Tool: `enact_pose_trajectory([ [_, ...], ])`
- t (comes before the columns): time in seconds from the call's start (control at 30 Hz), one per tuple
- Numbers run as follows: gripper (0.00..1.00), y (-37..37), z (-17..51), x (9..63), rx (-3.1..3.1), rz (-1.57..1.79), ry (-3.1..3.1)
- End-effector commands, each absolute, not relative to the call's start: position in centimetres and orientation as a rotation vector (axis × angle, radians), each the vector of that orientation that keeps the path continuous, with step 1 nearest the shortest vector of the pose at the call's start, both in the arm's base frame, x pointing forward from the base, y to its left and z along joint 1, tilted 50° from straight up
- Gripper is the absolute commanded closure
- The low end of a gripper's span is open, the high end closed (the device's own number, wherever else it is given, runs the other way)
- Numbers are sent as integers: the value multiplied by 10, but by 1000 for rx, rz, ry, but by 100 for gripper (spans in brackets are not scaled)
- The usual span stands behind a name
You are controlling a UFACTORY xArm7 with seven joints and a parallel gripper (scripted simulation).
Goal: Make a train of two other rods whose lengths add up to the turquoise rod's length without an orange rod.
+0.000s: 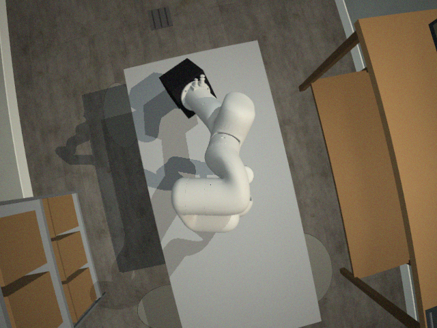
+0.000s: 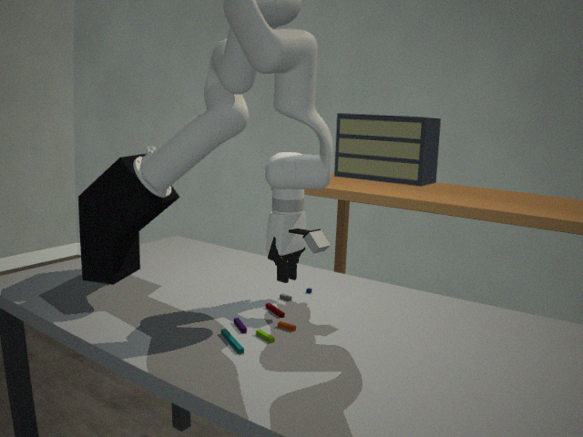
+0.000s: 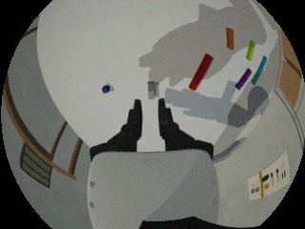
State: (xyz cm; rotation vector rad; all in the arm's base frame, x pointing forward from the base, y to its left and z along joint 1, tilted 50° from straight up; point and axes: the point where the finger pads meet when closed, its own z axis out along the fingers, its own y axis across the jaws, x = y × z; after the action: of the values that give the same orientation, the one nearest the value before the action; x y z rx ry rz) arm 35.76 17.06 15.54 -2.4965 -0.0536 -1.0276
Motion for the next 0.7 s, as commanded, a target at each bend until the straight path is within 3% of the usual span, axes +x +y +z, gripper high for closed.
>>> enact_pose_trajectory([
  [0.0,76,160,172,340,-2517,-1026,-46],
  [0.47,76,153,183,329,-2518,-1026,-46],
  [0.5,0,153,183,329,-2518,-1026,-46],
  [0.67,0,153,183,329,-2518,-1026,-46],
])
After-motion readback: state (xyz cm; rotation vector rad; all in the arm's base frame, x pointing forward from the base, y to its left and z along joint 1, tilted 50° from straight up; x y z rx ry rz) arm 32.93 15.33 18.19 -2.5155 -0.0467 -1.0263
